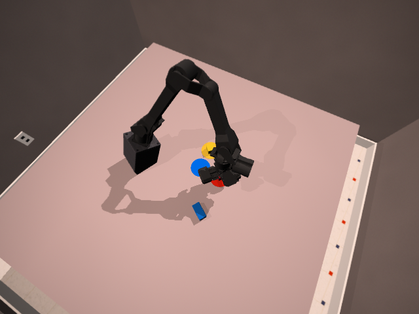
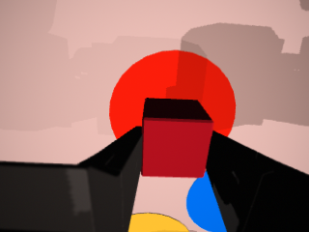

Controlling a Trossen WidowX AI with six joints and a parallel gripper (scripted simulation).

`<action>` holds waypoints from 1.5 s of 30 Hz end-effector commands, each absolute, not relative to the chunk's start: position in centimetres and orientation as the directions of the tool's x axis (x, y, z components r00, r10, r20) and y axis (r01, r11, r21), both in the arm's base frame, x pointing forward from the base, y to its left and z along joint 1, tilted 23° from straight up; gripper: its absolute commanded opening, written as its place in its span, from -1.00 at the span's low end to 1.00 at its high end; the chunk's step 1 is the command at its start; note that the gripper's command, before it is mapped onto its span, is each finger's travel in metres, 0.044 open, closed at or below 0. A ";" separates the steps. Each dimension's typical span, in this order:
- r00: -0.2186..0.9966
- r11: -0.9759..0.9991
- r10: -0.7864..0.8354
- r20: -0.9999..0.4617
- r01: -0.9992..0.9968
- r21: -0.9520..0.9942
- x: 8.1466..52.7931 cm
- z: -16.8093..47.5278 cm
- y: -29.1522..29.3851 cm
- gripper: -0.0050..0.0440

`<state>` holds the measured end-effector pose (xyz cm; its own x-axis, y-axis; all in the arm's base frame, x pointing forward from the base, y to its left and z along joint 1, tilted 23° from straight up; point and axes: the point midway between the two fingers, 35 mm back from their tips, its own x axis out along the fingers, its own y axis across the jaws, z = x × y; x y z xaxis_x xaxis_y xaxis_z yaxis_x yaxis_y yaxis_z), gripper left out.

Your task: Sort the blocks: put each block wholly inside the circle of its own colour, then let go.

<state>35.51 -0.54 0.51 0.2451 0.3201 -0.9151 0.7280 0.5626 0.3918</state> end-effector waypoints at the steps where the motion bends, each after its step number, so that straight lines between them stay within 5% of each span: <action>1: 0.246 0.560 0.317 -0.916 0.731 0.390 35.7 -0.1 -0.4 -0.37; 22: 0.261 0.563 0.317 -0.912 0.721 0.403 36.1 0.0 -0.2 -0.37; 26: 0.261 0.563 0.317 -0.912 0.721 0.403 36.1 0.0 -0.2 0.00; 40: 0.261 0.563 0.317 -0.912 0.721 0.403 36.1 0.0 -0.2 0.00; 45: 0.278 0.565 0.314 -0.908 0.714 0.414 35.7 4.6 -1.9 0.00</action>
<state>34.97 -0.36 -0.30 0.2104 0.3247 -0.9221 0.7394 0.5642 0.3674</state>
